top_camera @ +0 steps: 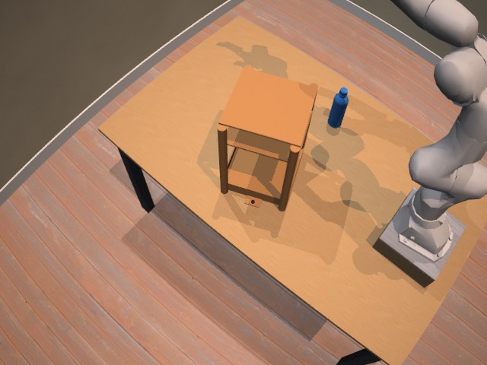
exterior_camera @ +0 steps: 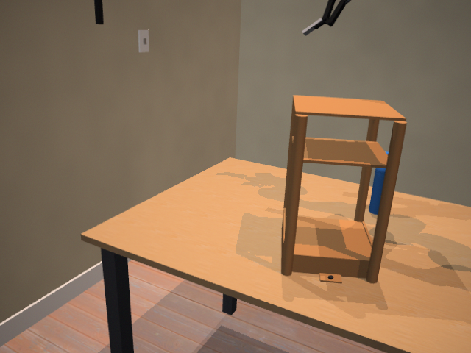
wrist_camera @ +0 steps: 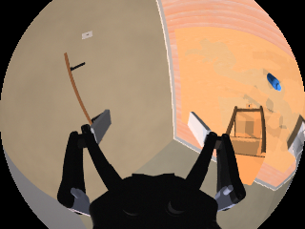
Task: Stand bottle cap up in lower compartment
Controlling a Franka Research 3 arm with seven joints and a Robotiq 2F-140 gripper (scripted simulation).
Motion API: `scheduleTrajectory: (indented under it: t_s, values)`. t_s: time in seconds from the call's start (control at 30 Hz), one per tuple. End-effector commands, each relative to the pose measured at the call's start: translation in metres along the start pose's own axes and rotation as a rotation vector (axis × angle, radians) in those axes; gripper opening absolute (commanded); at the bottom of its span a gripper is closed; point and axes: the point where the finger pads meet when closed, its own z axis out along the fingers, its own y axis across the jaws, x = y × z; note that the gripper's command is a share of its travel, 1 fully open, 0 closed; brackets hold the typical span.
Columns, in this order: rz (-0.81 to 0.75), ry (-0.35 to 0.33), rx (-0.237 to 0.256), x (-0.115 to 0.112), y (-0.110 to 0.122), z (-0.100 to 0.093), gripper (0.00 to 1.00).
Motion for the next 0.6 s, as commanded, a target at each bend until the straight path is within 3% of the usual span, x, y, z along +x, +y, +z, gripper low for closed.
scheduleTrajectory:
  t_s: [0.0,0.07,0.1,0.23,0.4,0.57]
  values:
    - [0.122,0.019,-0.058,0.000,0.015,0.003,1.00]
    - [0.123,0.020,-0.059,0.000,0.016,0.004,1.00]
    - [0.164,0.048,-0.108,0.005,0.039,0.008,1.00]
    - [0.190,0.067,-0.138,0.009,0.053,0.011,1.00]
    - [0.259,0.118,-0.208,0.019,0.089,0.013,1.00]
    - [0.259,0.118,-0.208,0.019,0.089,0.013,1.00]
